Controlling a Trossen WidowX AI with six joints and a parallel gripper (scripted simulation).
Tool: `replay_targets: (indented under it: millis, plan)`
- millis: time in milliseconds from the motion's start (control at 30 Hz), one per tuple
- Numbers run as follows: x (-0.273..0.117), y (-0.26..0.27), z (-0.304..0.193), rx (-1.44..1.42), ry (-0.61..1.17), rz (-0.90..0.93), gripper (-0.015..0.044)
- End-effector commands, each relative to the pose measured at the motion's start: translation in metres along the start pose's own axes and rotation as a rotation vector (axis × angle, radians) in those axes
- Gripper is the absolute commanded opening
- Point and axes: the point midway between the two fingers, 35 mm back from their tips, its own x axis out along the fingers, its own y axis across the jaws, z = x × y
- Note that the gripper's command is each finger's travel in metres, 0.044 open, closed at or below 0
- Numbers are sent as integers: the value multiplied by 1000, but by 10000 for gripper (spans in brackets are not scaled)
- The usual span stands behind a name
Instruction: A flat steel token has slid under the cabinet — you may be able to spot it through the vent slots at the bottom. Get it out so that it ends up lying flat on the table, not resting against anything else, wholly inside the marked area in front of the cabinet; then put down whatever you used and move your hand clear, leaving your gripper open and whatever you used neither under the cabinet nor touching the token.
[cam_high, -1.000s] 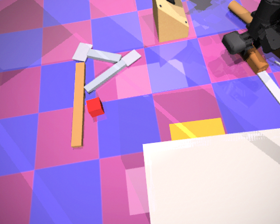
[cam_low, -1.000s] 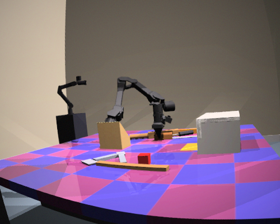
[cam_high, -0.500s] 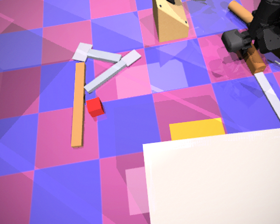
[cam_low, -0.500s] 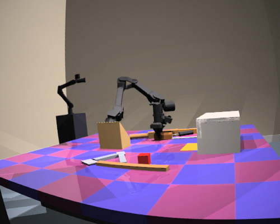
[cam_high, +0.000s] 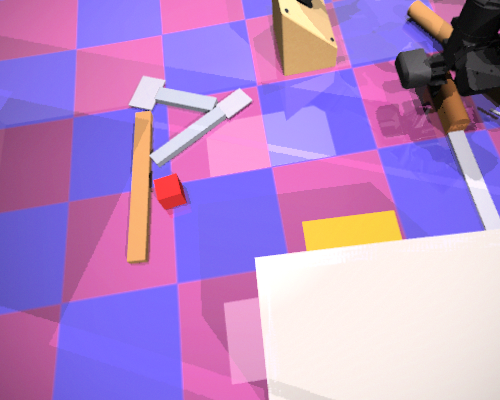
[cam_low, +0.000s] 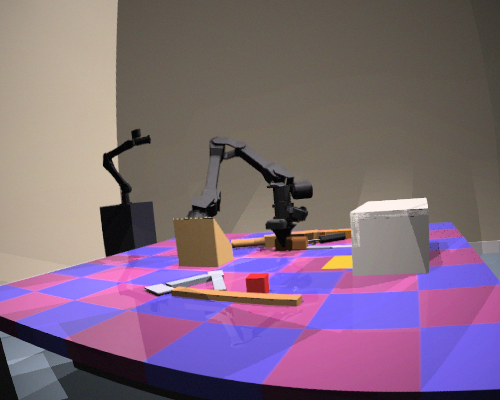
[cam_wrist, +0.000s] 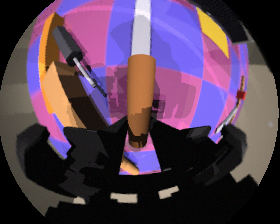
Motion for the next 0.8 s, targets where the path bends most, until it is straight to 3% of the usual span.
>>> replay_targets:
  millis: [0,767]
  plan:
    - [-1,1,1,35,-5,2,0]
    - [-1,1,1,218,-4,2,0]
